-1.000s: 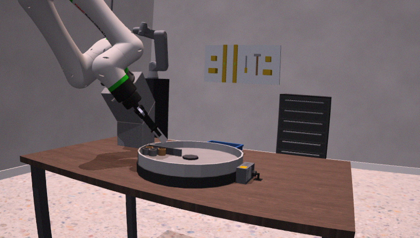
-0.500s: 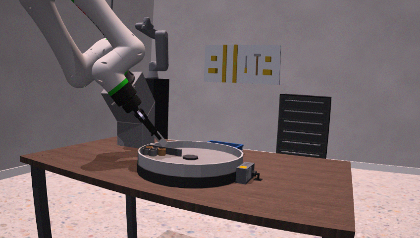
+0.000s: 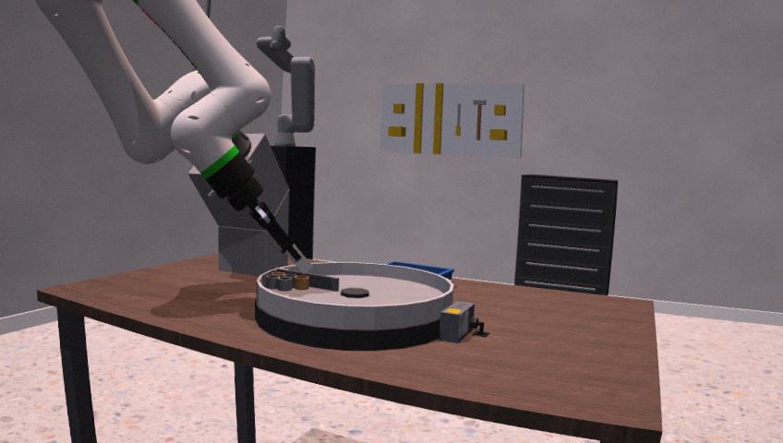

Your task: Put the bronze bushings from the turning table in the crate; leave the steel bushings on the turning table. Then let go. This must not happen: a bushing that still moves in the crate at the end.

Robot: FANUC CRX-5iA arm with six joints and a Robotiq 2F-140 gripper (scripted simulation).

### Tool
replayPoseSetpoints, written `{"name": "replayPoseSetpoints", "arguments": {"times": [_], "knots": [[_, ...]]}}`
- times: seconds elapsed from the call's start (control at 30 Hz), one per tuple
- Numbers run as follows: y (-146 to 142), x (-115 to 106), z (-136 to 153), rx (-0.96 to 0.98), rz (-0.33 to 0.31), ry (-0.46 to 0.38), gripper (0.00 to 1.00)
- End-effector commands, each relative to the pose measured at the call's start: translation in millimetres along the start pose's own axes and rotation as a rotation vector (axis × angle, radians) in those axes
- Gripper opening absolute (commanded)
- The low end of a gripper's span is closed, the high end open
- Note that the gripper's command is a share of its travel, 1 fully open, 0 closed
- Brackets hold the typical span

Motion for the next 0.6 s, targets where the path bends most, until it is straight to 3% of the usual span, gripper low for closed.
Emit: {"name": "replayPoseSetpoints", "arguments": {"times": [0.0,0.57], "knots": [[0.1,0.0,-0.2,0.0,0.0,0.0,0.06],[-0.6,6.0,4.8,0.0,0.0,0.0,0.06]]}}
Point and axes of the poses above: the point where the finger pads meet when closed, its own x axis out along the fingers, its own y axis across the jaws, z = x × y, the point moved 2 cm from there along -x, back along the fingers, and after that the axes turned 9 degrees about -x, right-handed, at the moved point
